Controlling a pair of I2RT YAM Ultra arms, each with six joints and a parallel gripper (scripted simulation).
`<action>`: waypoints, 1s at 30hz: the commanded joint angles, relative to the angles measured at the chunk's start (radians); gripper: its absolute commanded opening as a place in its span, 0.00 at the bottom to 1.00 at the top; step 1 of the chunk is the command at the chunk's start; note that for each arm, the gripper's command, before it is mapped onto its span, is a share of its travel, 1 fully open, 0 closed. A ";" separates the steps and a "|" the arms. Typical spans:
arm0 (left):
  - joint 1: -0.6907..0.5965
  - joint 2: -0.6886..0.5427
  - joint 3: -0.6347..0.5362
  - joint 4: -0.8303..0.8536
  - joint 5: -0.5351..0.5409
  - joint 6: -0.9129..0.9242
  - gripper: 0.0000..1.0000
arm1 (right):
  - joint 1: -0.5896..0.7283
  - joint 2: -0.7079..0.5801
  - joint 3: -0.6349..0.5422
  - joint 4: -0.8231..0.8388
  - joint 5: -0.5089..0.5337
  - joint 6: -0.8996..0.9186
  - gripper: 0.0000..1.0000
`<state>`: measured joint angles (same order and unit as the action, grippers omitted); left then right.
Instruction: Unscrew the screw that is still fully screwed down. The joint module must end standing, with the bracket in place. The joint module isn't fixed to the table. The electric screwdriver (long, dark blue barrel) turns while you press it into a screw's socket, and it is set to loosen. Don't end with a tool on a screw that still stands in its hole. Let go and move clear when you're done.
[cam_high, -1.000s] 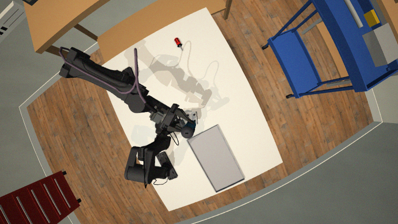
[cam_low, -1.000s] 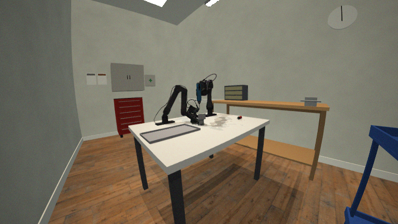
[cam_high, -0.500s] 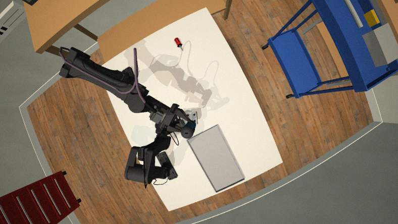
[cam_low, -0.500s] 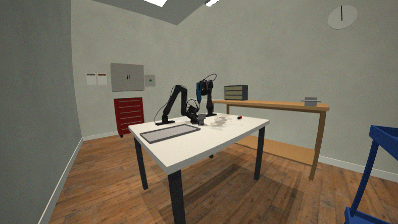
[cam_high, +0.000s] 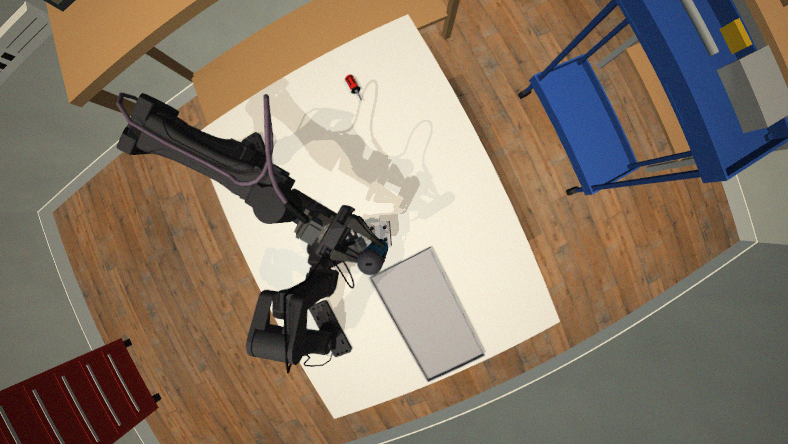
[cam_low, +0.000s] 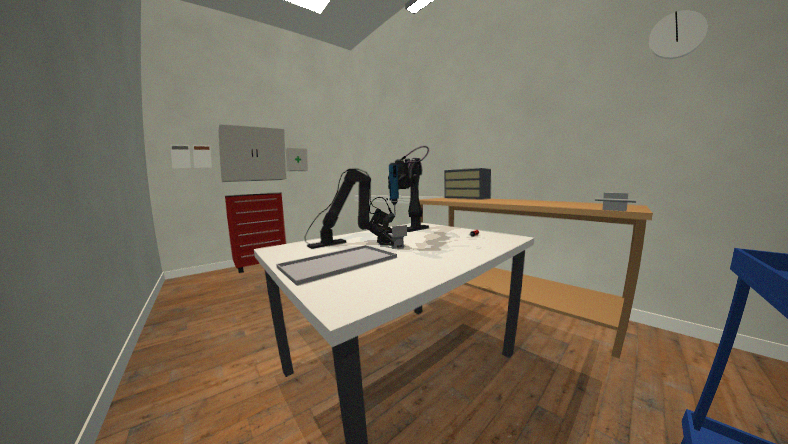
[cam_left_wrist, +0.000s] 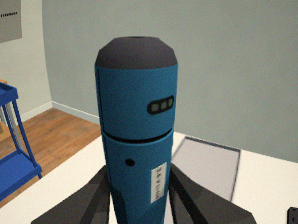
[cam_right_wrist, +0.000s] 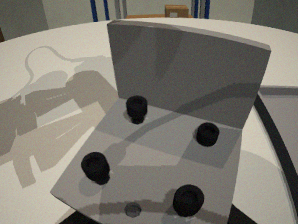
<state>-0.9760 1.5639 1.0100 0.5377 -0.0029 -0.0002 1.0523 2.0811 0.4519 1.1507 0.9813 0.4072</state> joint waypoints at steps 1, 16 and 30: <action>0.002 -0.038 0.056 0.111 0.001 0.006 0.42 | -0.001 -0.006 0.004 0.013 0.002 -0.001 0.59; 0.002 -0.045 0.056 0.114 0.001 0.006 0.42 | -0.001 -0.006 0.004 0.013 0.002 -0.001 0.59; 0.001 -0.009 0.032 0.158 0.001 -0.001 0.42 | -0.001 -0.006 0.004 0.013 0.002 -0.001 0.59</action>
<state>-0.9760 1.5745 1.0100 0.5686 -0.0029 -0.0002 1.0523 2.0811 0.4519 1.1507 0.9813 0.4072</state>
